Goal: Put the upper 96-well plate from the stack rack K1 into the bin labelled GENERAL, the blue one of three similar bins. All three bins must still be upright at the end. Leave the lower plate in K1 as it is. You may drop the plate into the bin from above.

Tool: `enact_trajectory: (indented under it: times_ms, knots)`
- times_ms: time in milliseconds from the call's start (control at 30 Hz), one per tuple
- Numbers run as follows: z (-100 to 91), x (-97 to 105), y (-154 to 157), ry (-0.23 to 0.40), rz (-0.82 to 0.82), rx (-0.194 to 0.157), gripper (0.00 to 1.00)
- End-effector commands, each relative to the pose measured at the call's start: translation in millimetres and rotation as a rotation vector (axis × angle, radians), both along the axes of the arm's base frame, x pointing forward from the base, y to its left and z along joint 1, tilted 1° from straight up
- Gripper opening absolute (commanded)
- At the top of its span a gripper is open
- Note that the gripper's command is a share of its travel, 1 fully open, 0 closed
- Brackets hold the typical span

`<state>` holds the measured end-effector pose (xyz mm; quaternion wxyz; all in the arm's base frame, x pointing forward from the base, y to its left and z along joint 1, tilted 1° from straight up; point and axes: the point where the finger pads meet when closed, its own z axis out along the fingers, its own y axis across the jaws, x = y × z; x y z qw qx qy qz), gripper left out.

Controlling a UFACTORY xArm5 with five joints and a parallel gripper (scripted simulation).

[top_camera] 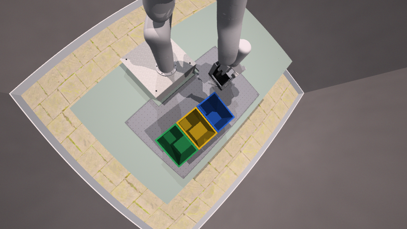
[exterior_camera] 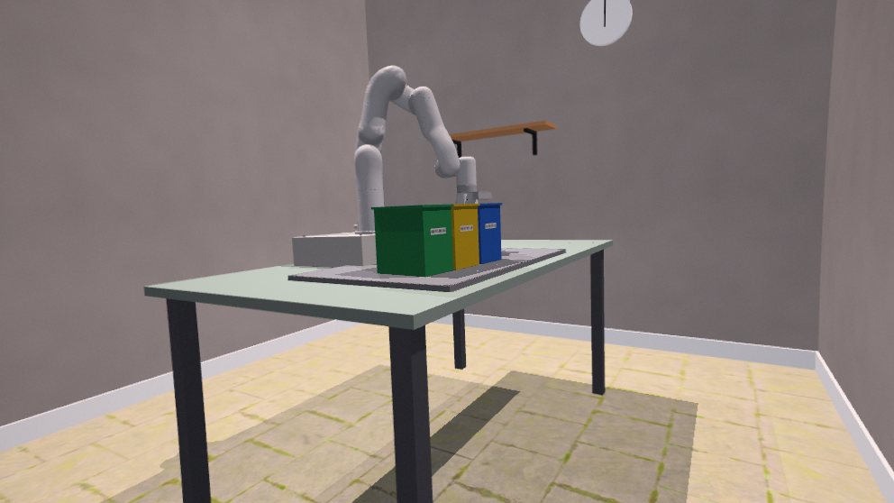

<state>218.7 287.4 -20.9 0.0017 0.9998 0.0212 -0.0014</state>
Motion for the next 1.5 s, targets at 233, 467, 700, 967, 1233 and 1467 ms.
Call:
enact_trajectory:
  times_ms: [233,467,700,967,1233,1467]
  knots:
    - [-2.1,1,1,-0.002,0.000,0.002,1.00]
    - [-5.4,1,1,-0.002,0.000,0.002,1.00]
    - [-10.1,1,1,-0.002,0.000,0.002,1.00]
    - [-14.1,1,1,-0.002,0.000,0.002,1.00]
    - [-19.4,0,1,-0.002,0.000,0.002,1.00]
    - [-19.4,0,1,-0.002,0.000,0.002,1.00]
